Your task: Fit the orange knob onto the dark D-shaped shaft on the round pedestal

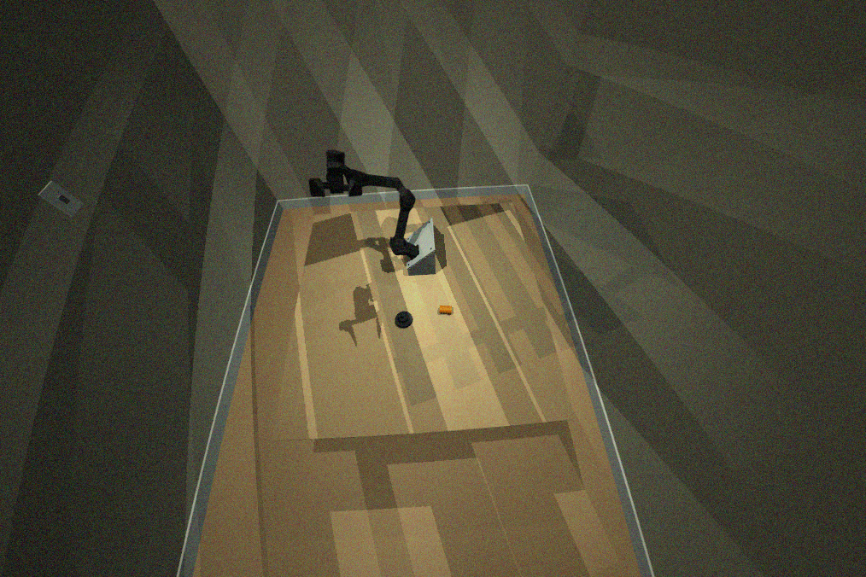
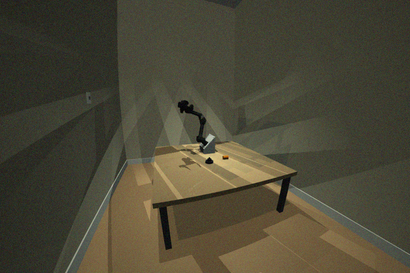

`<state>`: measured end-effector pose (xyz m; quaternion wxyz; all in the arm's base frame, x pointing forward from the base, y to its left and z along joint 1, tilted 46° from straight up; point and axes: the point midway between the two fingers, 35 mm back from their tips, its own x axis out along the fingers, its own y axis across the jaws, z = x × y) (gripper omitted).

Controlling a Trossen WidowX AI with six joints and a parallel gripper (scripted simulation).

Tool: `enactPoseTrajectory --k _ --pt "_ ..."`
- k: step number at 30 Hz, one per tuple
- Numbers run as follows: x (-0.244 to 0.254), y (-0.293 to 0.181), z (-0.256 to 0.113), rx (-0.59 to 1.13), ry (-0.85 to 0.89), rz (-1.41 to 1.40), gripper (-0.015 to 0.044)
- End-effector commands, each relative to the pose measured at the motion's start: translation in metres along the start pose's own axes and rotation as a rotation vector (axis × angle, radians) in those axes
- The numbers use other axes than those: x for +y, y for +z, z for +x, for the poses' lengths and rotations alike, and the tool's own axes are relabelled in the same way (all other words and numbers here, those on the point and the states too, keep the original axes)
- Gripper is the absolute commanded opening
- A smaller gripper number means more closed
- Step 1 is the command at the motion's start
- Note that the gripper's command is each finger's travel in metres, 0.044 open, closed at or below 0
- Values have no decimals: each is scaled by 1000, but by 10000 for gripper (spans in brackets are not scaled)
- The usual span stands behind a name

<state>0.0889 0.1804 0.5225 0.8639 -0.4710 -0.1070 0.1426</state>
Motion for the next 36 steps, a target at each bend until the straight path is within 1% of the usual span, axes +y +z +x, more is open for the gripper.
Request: enactPoseTrajectory --k 1,2,5,10,14,18,20,21,27,30,36 --pt "-3 -2 -1 -5 -4 10 426" --pt "-14 -7 -3 -19 -17 38 440" --pt "-67 -45 -7 -75 -80 205 440" --pt "-106 -90 1 -89 -120 360 440" --pt "-132 -143 22 -72 -137 531 440" --pt "-142 -195 51 -22 -132 678 440" --pt "-141 -219 68 13 -122 742 440" --pt "-137 -224 77 21 -109 731 440" --pt "-109 -292 133 182 -43 851 440" --pt "-86 -321 159 270 0 893 440" --pt "-21 -358 210 416 147 910 440"
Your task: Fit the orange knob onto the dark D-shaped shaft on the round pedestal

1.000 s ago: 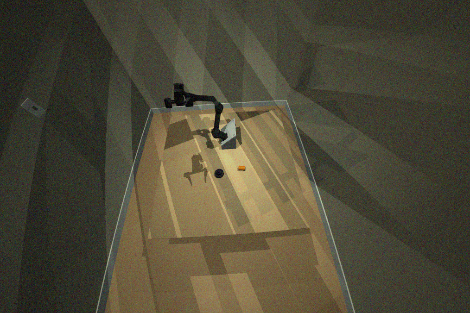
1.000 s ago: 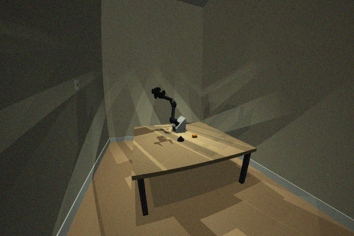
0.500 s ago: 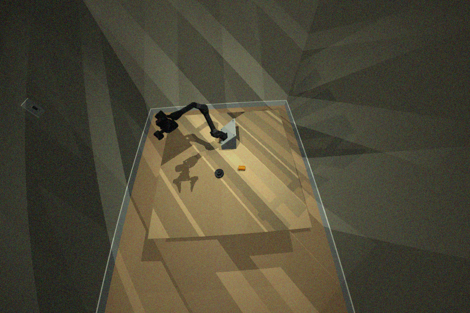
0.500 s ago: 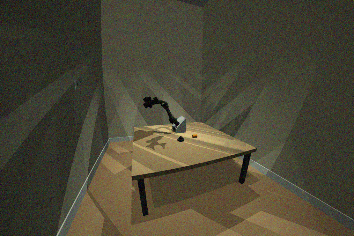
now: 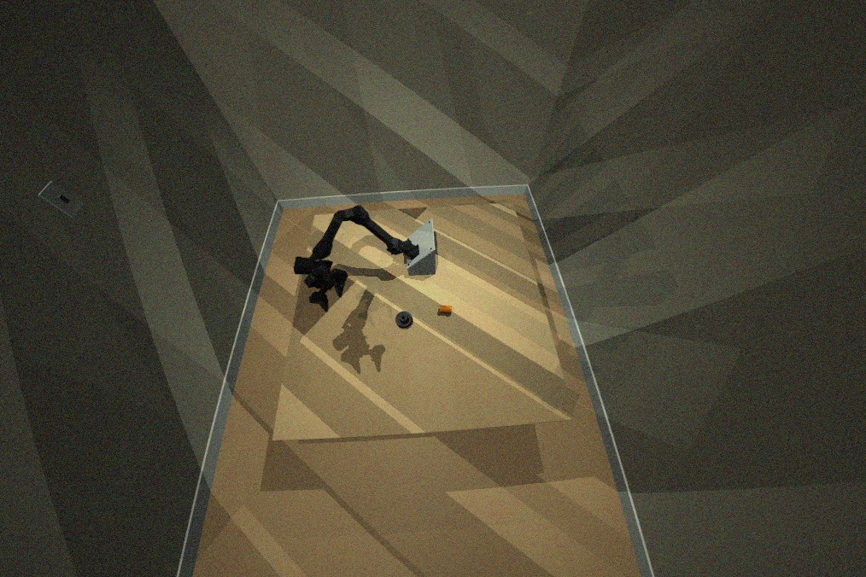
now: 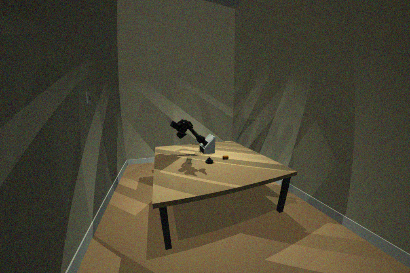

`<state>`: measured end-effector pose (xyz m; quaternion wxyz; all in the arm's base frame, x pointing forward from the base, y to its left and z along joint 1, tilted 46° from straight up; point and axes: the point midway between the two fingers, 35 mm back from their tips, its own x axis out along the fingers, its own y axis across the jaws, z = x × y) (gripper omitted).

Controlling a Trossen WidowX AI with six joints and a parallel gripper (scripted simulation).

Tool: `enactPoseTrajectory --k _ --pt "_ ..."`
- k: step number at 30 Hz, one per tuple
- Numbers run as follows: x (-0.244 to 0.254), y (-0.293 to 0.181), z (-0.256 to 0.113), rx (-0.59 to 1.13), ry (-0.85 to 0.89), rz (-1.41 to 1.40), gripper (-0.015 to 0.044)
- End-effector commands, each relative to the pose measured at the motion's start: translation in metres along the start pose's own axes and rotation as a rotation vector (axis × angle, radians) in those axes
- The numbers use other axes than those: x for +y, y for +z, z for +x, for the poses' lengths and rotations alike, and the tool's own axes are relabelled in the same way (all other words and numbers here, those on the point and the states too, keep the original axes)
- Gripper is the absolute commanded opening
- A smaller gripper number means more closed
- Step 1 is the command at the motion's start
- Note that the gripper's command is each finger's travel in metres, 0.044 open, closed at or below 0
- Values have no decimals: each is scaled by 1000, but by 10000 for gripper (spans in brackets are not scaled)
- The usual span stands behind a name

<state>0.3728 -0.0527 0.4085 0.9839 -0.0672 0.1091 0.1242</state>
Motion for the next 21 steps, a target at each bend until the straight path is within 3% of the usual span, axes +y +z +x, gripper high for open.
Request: enactPoseTrajectory --k 1,11,21 --pt "15 -49 53 164 48 2 440" --pt "60 -168 132 570 103 -62 440" --pt "127 -301 159 1023 182 -311 440"
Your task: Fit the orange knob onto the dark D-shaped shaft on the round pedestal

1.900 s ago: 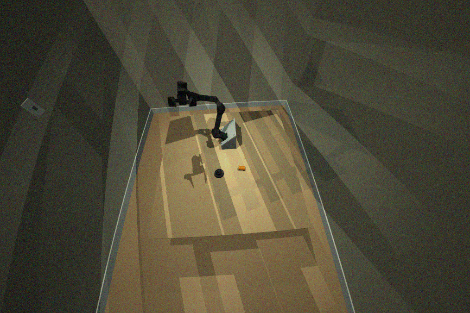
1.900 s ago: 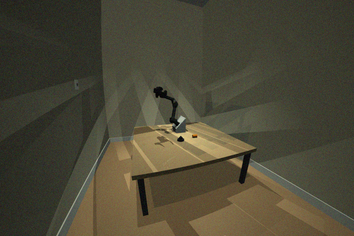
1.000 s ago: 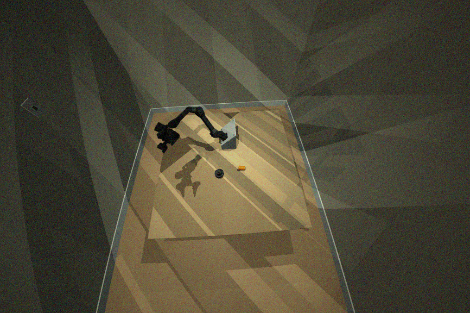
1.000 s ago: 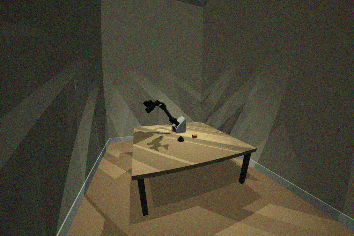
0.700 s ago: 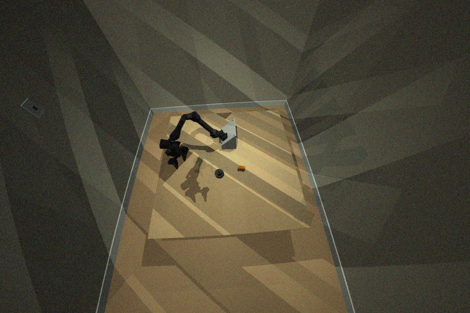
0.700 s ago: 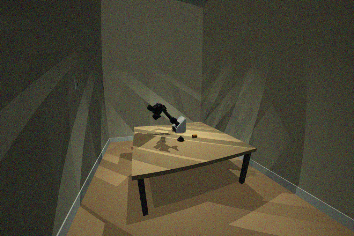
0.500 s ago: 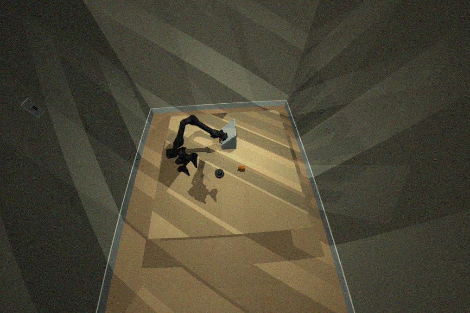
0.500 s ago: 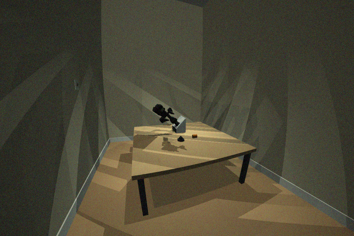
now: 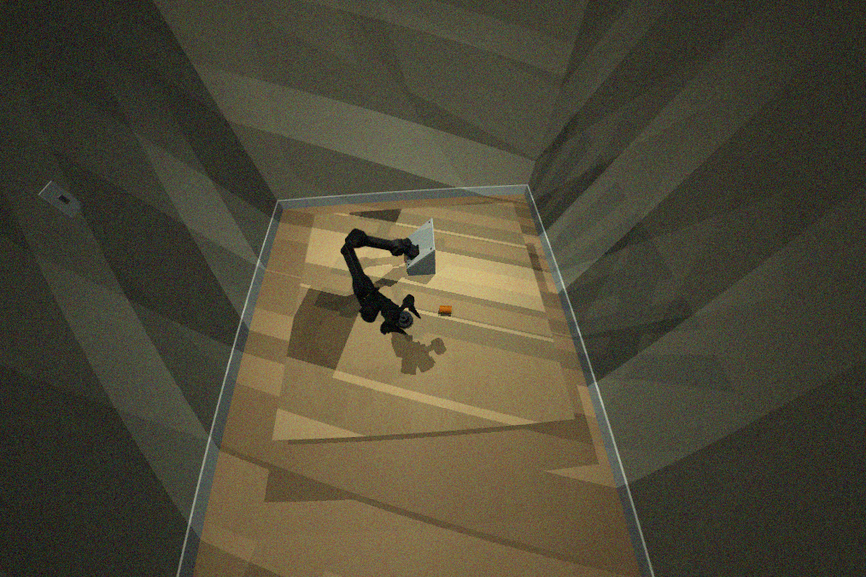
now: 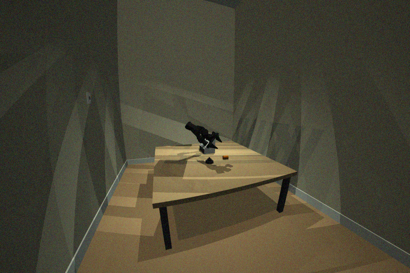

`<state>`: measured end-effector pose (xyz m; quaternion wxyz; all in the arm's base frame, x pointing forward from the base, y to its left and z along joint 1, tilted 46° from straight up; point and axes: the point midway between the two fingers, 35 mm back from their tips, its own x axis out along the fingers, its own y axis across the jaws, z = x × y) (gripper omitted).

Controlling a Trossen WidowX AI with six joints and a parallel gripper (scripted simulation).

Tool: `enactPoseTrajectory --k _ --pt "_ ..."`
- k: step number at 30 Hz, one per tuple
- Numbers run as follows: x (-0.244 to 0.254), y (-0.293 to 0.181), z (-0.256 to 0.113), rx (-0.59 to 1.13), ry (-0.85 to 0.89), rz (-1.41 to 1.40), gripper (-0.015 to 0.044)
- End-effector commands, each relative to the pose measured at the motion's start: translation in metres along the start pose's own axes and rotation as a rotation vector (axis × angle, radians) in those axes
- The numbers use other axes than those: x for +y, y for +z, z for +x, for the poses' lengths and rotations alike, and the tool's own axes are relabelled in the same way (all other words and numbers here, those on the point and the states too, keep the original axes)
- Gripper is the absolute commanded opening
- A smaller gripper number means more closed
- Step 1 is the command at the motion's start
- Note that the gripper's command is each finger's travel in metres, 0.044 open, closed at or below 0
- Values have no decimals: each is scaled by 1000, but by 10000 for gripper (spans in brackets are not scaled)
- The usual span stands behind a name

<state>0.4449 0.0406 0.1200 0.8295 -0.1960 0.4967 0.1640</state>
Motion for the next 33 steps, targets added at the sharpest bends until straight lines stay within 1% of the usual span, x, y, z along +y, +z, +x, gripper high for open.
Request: enactPoseTrajectory --k 1,5,9,14,16,29,33 --pt "39 -32 52 229 4 -146 440" --pt "73 -65 88 433 -7 -308 440" --pt "105 -105 117 647 -31 -517 440" --pt "140 -160 140 931 -90 -860 440" --pt "146 -173 144 996 -109 -951 440" --pt "147 -174 144 1004 -111 -963 440" --pt "136 -190 157 1005 -112 -963 440"
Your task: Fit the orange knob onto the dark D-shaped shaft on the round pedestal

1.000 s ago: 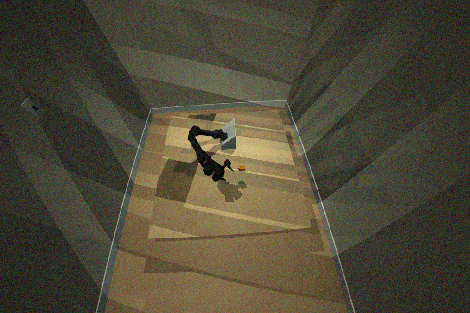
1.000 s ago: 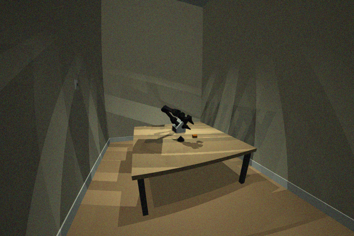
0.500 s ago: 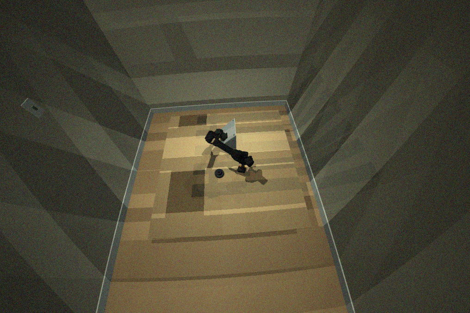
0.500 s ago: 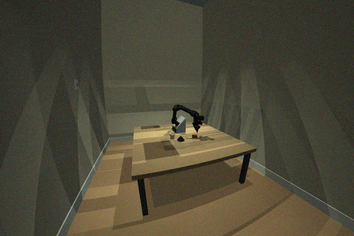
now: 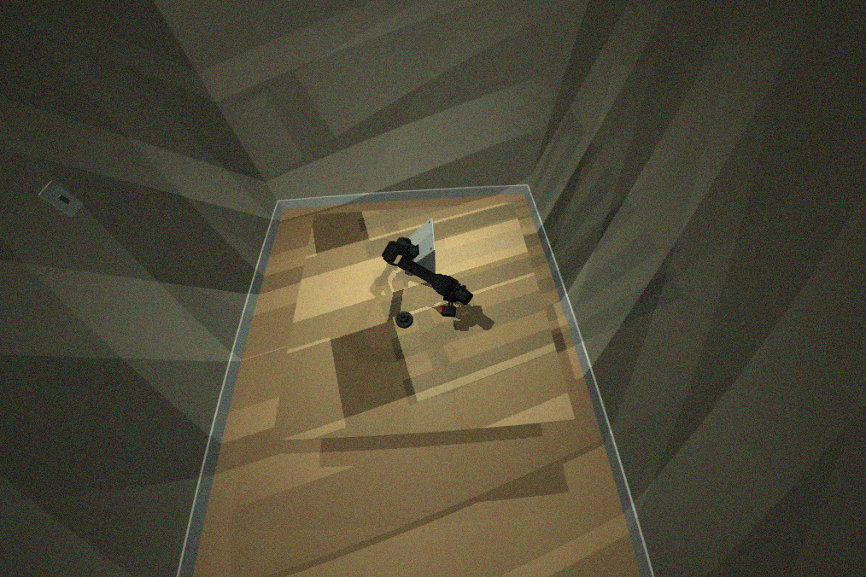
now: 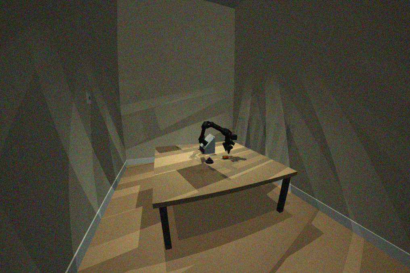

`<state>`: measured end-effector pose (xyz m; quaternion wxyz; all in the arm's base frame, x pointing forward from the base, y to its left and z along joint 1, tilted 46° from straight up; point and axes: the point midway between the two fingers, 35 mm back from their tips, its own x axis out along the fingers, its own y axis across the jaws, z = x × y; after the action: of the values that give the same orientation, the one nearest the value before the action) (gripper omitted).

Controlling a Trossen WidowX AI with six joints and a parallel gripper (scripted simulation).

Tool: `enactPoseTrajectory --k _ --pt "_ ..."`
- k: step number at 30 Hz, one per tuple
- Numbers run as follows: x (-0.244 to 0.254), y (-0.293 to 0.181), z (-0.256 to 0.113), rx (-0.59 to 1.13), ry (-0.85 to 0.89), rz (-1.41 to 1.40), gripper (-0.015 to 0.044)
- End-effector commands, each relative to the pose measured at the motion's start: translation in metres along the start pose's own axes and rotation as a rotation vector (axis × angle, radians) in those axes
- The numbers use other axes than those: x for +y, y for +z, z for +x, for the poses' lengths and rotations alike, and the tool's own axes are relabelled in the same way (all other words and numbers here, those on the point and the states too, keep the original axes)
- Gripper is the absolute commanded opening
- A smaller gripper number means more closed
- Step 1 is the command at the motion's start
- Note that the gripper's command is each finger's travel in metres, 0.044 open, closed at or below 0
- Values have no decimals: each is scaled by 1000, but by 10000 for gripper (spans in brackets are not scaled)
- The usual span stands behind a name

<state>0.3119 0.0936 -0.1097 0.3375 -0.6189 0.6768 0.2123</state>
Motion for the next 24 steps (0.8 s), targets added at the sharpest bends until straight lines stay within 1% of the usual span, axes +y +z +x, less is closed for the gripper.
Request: enactPoseTrajectory --k 1,7,24 --pt "3 -2 22 17 10 -11 440" --pt "3 -2 23 17 10 -11 440" --pt "2 -3 51 18 9 -11 440"
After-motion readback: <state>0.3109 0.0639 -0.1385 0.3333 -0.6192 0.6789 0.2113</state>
